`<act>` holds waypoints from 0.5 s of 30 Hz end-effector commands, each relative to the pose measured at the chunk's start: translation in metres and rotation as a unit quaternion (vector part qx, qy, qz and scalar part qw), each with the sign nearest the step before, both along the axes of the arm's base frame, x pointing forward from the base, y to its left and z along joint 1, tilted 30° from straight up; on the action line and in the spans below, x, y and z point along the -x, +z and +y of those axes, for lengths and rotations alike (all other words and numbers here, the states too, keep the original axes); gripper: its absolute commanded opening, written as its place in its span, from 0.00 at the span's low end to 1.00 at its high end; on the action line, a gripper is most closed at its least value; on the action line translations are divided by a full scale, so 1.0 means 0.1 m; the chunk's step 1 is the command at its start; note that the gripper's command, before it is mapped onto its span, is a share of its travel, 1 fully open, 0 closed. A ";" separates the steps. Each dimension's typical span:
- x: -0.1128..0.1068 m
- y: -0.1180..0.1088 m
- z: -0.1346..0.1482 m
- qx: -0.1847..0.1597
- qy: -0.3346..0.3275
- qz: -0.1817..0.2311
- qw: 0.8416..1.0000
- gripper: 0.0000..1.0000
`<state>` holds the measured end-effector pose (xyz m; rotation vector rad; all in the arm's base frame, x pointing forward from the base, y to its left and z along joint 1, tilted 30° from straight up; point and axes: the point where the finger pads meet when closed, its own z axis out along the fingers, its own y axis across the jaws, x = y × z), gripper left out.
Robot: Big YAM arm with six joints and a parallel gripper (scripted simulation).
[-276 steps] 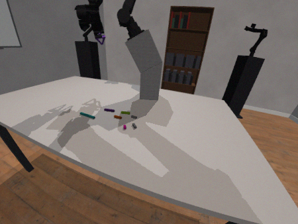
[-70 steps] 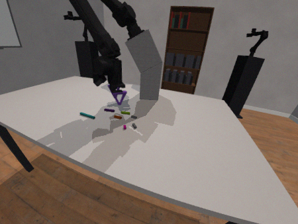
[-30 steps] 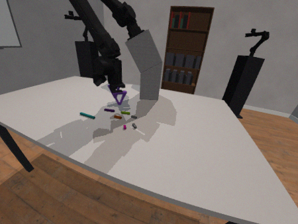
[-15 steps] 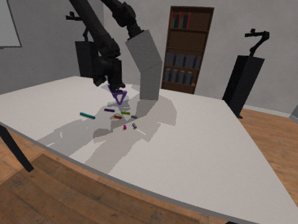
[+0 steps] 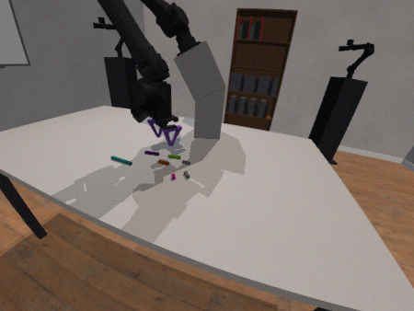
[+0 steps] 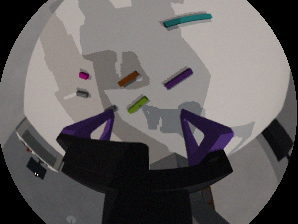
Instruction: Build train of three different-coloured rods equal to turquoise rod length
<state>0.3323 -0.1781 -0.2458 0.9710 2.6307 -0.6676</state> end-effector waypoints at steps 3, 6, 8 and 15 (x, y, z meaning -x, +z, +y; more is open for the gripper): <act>0.08 -0.07 0.13 -0.001 0.049 0.039 0.998 1.00; 0.06 -0.08 0.14 0.002 0.079 0.054 0.995 1.00; 0.06 -0.08 0.14 0.002 0.079 0.055 0.995 1.00; 0.01 -0.10 0.18 0.008 0.145 0.090 0.985 1.00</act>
